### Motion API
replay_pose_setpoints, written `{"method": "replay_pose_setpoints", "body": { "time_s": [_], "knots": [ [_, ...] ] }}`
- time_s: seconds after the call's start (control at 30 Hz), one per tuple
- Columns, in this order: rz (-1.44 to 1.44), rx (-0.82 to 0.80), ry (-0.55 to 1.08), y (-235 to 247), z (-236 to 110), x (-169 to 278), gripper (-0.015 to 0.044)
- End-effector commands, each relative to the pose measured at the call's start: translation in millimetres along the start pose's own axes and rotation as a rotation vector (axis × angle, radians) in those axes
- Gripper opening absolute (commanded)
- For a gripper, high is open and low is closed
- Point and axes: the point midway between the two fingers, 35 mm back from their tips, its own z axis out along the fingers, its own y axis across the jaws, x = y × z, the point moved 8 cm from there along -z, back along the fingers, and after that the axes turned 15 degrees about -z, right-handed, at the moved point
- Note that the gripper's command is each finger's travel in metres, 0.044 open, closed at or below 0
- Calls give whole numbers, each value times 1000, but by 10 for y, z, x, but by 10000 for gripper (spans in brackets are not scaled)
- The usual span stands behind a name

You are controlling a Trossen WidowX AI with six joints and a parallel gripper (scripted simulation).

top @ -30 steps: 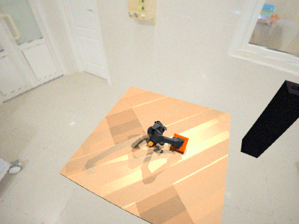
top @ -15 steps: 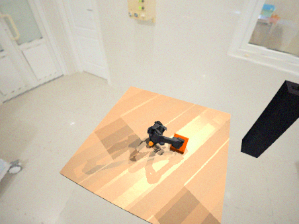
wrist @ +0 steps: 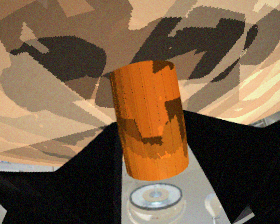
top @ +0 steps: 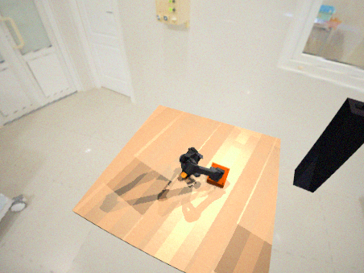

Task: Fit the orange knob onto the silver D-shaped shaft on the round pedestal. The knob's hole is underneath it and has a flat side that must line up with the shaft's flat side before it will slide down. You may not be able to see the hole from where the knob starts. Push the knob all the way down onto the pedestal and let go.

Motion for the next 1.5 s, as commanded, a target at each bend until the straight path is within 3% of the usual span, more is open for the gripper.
{"method": "replay_pose_setpoints", "body": {
  "time_s": [0.0,0.5,0.6,0.63,1.4,1.47],
  "knots": [
    [-4,10,-10,-5,-27,-10,179],
    [-4,10,-10,-5,-29,-12,179],
    [0,0,0,0,-1,-2,258],
    [0,0,0,0,-1,-2,260],
    [0,0,0,0,-1,-2,260],
    [0,0,0,0,-1,-2,312]
  ]
}}
